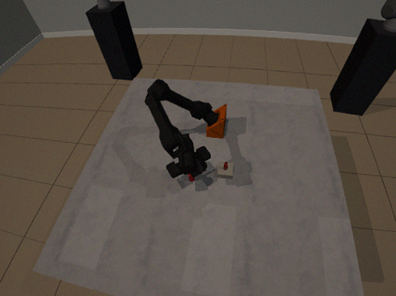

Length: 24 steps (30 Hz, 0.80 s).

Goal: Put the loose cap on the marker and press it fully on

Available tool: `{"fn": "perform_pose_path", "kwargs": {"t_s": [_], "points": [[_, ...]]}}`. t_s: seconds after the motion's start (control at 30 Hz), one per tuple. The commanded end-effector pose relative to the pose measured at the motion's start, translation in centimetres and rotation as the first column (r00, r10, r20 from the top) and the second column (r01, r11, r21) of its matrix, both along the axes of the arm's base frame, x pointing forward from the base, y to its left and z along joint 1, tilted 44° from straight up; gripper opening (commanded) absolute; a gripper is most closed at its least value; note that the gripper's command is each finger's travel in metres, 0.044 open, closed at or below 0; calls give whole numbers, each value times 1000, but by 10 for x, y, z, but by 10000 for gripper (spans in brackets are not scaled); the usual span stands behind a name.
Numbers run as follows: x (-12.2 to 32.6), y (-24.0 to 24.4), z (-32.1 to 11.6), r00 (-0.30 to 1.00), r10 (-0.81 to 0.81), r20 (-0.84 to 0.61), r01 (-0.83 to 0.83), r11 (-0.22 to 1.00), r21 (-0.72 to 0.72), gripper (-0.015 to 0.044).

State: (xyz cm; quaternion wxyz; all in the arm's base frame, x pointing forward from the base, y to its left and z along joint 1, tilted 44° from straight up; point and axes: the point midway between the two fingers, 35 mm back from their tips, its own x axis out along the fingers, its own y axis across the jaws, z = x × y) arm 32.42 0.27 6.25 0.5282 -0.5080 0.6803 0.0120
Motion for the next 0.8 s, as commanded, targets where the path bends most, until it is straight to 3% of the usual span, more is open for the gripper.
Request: {"fn": "perform_pose_path", "kwargs": {"t_s": [0.0,0.77], "points": [[0,-6,-7,1000,7,-4,-7,1000,-5,238],[3,-30,-32,1000,7,-4,-7,1000,-6,238]]}}
